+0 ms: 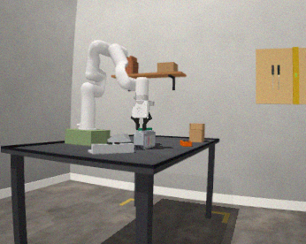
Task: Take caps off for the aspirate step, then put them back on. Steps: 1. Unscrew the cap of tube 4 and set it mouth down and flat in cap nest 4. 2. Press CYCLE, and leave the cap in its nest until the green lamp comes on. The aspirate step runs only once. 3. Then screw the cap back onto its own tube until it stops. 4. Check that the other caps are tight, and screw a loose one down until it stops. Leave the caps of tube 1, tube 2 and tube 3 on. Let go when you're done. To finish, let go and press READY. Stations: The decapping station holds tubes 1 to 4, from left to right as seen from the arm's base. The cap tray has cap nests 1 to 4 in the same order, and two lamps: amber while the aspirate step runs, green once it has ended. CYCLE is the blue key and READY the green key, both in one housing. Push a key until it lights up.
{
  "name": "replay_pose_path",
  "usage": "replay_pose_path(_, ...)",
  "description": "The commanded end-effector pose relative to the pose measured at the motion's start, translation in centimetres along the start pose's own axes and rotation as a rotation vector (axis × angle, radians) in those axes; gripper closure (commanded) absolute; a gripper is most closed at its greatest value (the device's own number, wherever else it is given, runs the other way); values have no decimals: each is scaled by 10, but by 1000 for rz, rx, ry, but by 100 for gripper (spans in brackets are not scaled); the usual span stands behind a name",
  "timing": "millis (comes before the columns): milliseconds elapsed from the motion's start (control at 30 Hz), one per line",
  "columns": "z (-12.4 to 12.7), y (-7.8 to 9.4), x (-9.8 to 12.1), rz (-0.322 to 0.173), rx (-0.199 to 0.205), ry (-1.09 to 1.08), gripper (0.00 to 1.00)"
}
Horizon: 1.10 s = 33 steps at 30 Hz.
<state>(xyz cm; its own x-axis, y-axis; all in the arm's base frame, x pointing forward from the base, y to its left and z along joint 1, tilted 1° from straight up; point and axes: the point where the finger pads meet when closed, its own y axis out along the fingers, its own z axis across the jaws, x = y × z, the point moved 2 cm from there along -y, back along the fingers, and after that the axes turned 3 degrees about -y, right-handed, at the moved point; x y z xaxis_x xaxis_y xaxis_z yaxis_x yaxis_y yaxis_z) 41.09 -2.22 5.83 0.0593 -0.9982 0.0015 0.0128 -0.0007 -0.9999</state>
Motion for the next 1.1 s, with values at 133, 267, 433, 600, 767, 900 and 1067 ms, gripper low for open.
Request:
replay_pose_path(133, 1, -1, 0, 4, 5, -438, 100)
replay_pose_path(267, 1, -2, 0, 4, 5, -598, 100)
replay_pose_path(433, 1, -2, 0, 4, 6, -758, 100)
replay_pose_path(600, 1, -2, 0, 4, 6, -891, 100)
replay_pose_path(767, 1, -2, 0, 4, 6, -891, 100)
replay_pose_path(900, 1, -2, 0, 4, 6, -891, 54)
replay_pose_path(1067, 1, -2, 0, 4, 6, -891, 54)
